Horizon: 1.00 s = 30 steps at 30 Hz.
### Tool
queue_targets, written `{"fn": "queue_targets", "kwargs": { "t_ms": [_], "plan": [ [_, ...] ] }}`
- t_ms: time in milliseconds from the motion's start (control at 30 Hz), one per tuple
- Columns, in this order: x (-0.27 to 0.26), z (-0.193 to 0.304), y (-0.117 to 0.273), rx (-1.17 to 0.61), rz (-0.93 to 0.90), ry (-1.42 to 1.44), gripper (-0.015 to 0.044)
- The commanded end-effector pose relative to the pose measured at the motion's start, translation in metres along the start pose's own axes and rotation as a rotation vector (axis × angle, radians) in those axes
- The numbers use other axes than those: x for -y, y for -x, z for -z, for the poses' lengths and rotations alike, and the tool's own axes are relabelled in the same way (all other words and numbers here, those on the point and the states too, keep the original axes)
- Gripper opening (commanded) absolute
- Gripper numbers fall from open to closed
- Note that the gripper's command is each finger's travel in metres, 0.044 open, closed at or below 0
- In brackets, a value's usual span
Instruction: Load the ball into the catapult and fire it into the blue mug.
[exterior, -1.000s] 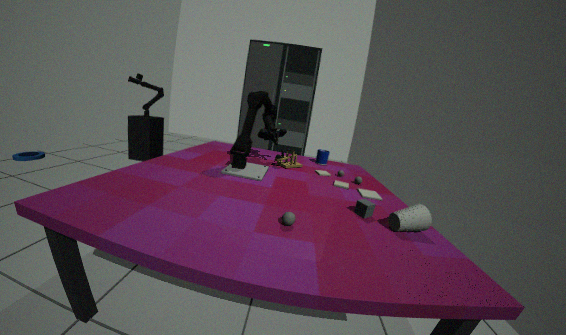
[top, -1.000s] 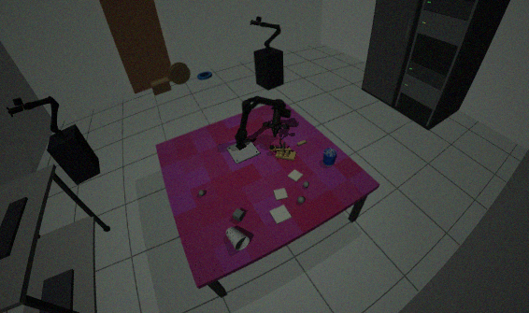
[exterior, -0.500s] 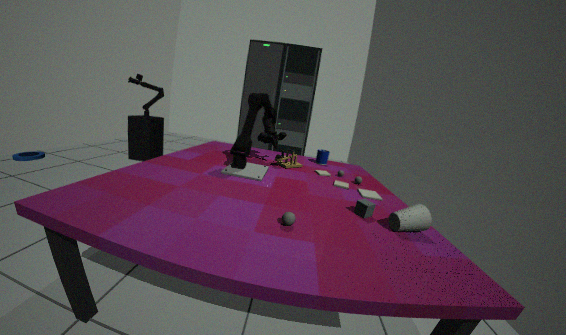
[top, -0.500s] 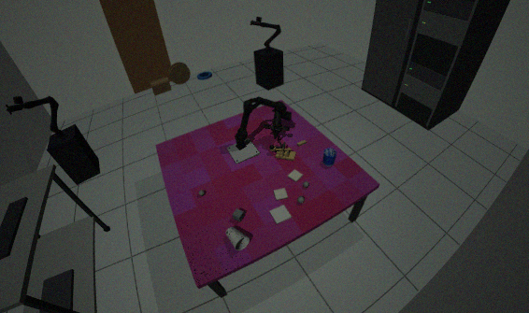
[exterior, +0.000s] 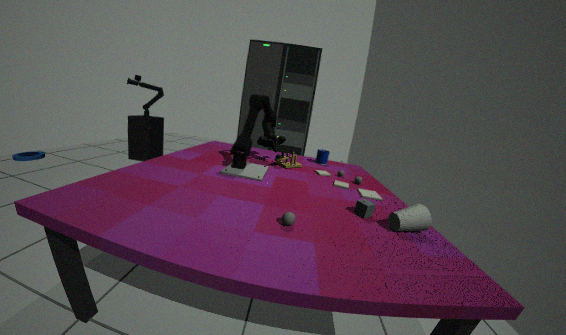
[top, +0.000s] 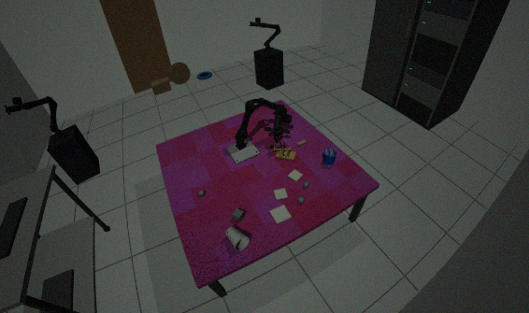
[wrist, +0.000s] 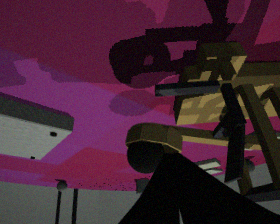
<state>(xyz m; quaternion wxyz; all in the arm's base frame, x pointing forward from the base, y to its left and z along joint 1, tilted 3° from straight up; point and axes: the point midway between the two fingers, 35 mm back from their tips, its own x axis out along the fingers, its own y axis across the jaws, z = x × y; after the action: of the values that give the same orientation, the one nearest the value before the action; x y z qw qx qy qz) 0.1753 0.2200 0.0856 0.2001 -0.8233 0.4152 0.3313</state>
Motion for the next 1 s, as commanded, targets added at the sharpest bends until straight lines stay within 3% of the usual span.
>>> {"fn": "queue_targets", "kwargs": {
  "t_ms": [0, 967],
  "plan": [
    [0.000, -0.006, -0.007, -0.014, -0.007, 0.016, 0.0000],
    [-0.006, -0.035, -0.041, -0.040, -0.030, 0.040, 0.0000]
  ]
}}
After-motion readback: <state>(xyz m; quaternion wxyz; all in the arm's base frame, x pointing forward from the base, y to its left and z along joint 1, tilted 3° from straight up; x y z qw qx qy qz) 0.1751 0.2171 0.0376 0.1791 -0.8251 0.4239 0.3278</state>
